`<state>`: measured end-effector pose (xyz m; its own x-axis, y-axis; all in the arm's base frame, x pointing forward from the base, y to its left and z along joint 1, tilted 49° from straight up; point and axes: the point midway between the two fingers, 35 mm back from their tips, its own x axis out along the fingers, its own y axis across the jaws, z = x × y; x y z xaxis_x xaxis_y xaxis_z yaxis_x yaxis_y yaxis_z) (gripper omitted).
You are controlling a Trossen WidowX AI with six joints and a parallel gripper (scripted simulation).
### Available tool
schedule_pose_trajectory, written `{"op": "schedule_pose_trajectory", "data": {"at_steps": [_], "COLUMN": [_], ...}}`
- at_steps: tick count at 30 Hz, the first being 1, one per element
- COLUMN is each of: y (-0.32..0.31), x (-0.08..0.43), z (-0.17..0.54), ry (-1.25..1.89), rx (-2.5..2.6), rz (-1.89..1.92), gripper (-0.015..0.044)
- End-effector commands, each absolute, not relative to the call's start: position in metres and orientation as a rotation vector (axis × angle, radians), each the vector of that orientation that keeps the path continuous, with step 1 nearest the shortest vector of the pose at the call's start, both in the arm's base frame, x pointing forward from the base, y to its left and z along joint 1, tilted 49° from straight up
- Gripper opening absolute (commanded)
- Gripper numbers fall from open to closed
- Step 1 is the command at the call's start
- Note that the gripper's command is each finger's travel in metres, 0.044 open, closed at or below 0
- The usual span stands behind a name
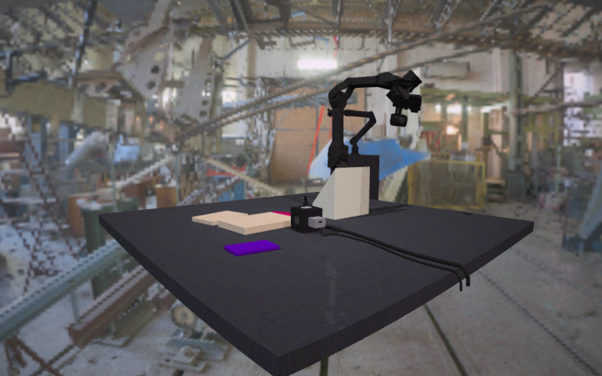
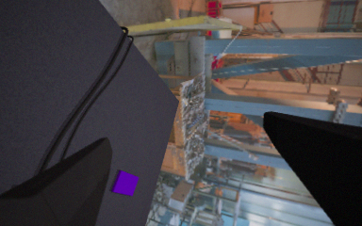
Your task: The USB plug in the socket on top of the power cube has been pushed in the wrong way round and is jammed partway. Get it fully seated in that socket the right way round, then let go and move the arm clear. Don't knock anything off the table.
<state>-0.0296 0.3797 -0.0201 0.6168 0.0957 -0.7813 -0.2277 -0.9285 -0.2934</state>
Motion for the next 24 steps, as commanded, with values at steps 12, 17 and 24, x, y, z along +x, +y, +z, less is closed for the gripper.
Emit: {"op": "schedule_pose_trajectory", "data": {"at_steps": [12, 17, 24], "y": [0.319, 0.294, 0.247], "x": [0.140, 0.176, 0.226], "z": [-0.041, -0.044, -0.047], "ry": [0.967, 1.052, 1.092], "rx": [-1.410, -1.127, -0.671], "rz": [0.381, 0.126, -0.293], "gripper": [0.0440, 0.0440, 0.0440]}}
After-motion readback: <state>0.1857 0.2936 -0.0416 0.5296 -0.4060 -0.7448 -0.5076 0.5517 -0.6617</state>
